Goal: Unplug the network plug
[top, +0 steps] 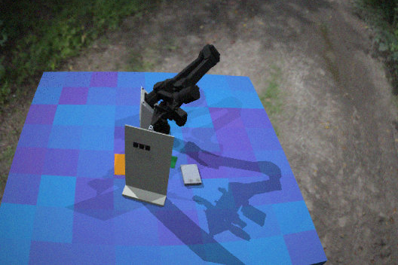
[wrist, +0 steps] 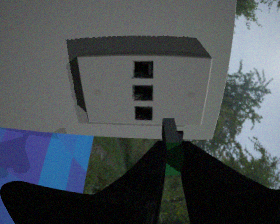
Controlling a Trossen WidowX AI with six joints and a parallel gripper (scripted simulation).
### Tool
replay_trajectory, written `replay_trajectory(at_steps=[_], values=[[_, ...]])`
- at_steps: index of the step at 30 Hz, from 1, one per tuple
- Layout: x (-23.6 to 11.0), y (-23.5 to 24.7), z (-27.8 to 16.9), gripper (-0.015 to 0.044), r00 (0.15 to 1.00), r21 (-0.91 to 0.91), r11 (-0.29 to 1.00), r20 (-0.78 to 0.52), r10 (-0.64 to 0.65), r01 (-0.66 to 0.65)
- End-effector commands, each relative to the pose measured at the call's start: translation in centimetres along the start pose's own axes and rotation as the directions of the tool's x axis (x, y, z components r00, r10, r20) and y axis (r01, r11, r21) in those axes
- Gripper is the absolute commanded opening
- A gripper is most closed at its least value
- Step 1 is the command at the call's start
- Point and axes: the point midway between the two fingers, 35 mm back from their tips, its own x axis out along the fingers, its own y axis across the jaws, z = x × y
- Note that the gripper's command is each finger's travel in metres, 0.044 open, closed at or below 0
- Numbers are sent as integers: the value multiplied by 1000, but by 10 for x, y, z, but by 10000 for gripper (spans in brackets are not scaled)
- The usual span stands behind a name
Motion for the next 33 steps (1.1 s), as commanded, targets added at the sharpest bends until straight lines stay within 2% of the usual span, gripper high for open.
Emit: replay_trajectory(at_steps=[1, 14, 33], values=[[-6, -14, 4, 0, 1000, -4, 1000, 10, -10, 10], [-18, -34, 6, 0, 1000, -13, 1000, 10, -3, 3], [12, 19, -31, 0, 965, -132, 956, -49, 258, -263]])
